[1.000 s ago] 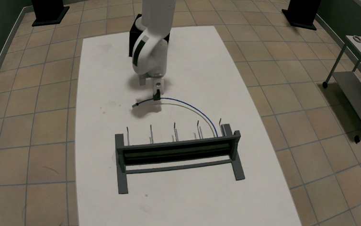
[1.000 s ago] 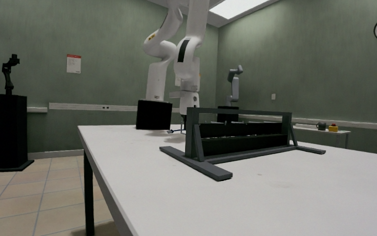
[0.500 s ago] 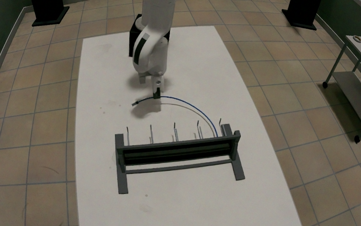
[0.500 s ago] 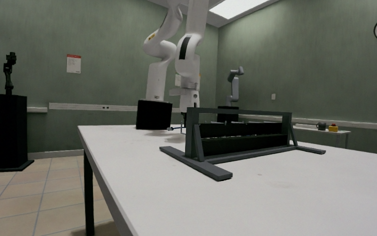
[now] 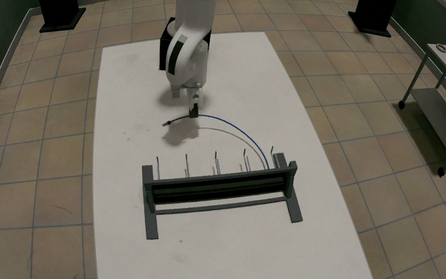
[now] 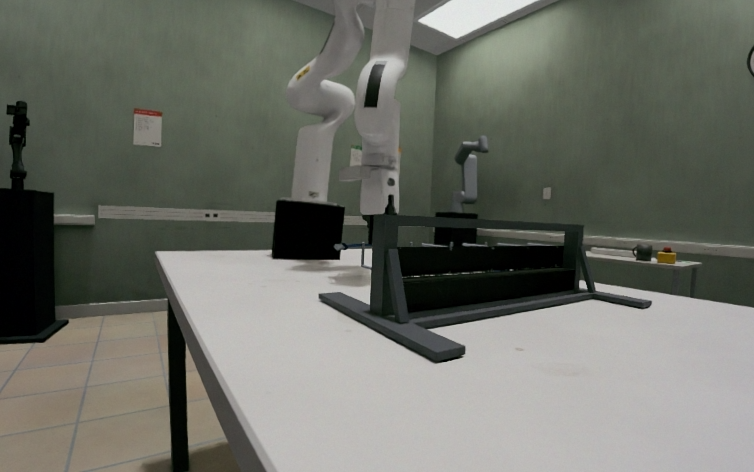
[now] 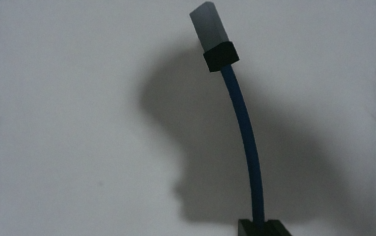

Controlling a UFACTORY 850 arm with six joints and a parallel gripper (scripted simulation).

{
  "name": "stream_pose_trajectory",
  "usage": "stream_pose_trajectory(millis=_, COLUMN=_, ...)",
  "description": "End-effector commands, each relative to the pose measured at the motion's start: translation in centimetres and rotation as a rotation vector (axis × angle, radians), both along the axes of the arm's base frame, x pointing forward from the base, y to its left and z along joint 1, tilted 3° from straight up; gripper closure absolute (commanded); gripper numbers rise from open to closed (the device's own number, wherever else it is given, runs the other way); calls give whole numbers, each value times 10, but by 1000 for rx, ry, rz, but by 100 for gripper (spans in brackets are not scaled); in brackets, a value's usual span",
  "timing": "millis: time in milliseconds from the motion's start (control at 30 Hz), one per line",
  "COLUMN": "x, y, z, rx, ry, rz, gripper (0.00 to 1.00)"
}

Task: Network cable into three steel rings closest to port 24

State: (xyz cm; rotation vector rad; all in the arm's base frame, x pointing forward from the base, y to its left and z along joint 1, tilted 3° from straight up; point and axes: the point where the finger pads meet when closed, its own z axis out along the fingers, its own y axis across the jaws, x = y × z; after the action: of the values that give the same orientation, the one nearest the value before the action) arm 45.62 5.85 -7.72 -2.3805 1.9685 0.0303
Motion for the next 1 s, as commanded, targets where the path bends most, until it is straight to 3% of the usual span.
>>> stream_pose_trajectory(millis=0, x=1, y=0, z=10, rx=6, ry=10, rz=0, gripper=100)
stream_pose_trajectory(millis=967, x=1, y=-3, z=53, rx=6, ry=10, rz=0, gripper=100)
